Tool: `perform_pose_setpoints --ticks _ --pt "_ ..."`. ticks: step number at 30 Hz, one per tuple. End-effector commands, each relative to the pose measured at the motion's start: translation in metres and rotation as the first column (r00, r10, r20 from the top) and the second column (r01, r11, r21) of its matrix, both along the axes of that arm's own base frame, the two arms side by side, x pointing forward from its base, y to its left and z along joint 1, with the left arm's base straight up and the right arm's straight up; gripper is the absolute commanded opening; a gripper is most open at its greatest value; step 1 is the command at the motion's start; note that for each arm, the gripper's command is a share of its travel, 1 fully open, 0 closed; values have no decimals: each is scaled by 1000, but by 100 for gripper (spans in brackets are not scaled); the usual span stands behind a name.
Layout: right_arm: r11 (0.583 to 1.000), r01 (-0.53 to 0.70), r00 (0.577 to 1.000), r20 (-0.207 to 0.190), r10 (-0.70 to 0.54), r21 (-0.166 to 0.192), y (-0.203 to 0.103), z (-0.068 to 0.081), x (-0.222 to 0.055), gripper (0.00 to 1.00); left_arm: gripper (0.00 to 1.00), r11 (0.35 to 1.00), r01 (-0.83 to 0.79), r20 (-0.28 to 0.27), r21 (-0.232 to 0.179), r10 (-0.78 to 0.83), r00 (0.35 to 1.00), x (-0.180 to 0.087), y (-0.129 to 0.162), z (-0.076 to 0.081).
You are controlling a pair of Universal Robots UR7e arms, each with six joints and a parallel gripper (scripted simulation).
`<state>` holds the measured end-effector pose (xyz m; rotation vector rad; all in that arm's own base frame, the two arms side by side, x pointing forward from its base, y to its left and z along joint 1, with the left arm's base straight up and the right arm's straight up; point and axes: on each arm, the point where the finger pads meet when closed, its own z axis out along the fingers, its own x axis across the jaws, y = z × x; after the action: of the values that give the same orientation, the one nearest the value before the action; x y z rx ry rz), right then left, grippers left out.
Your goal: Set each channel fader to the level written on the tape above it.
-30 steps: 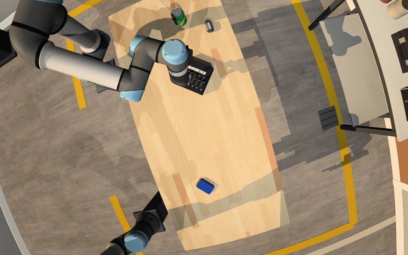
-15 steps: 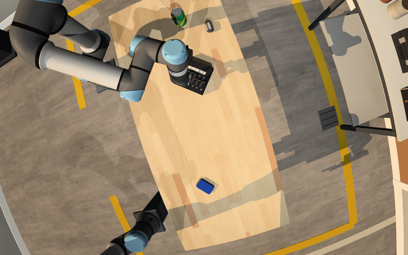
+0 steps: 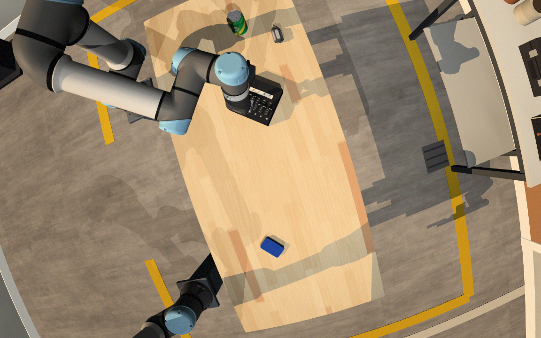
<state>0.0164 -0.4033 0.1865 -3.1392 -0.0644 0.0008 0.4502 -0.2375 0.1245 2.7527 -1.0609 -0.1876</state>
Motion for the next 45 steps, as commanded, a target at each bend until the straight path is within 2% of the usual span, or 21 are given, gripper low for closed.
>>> perform_pose_setpoints --ticks 1,12,26,33,39,41,45 --pt "1000 0 1000 1 0 -2 0 1 0 100 100 1000 -4 1 0 4 1000 0 0 1" --pt "1000 0 1000 1 0 -2 0 1 0 100 100 997 -69 -1 16 69 998 2 2 3" --pt "1000 0 1000 1 0 -2 0 1 0 100 100 945 -320 1 74 320 947 6 9 10" --pt "1000 0 1000 1 0 -2 0 1 0 100 100 837 -534 17 119 536 844 10 14 18" --pt "1000 0 1000 1 0 -2 0 1 0 100 100 676 -721 44 155 724 688 13 18 25" --pt "1000 0 1000 1 0 -2 0 1 0 100 100 676 -721 44 155 724 688 13 18 25" --pt "1000 0 1000 1 0 -2 0 1 0 100 100 534 -828 67 172 832 551 15 20 31"
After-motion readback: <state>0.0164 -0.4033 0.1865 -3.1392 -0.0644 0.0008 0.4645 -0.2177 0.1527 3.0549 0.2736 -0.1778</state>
